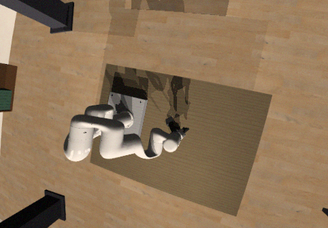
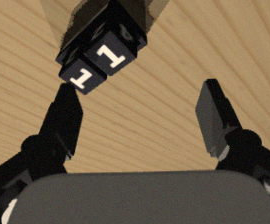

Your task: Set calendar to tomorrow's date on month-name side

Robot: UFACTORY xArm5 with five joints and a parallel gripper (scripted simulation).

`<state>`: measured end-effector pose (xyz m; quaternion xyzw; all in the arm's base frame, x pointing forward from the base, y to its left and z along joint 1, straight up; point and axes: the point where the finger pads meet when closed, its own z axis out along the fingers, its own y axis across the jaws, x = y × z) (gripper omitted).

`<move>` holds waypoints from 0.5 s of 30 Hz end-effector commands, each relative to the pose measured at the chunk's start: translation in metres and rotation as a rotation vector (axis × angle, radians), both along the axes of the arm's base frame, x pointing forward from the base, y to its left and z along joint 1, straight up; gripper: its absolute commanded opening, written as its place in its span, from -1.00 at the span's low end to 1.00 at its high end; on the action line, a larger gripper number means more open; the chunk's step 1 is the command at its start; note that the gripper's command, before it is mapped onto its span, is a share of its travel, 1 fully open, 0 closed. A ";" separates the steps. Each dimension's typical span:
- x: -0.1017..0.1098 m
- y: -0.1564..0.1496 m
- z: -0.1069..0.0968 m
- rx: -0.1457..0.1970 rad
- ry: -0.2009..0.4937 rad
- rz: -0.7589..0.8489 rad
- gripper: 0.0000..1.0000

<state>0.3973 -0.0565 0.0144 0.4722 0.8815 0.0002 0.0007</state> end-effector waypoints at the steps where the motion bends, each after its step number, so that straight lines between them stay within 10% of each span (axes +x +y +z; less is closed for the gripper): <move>1: 0.016 0.012 0.000 0.000 -0.002 -0.104 1.00; 15: 0.043 0.035 -0.003 0.001 -0.002 -0.235 1.00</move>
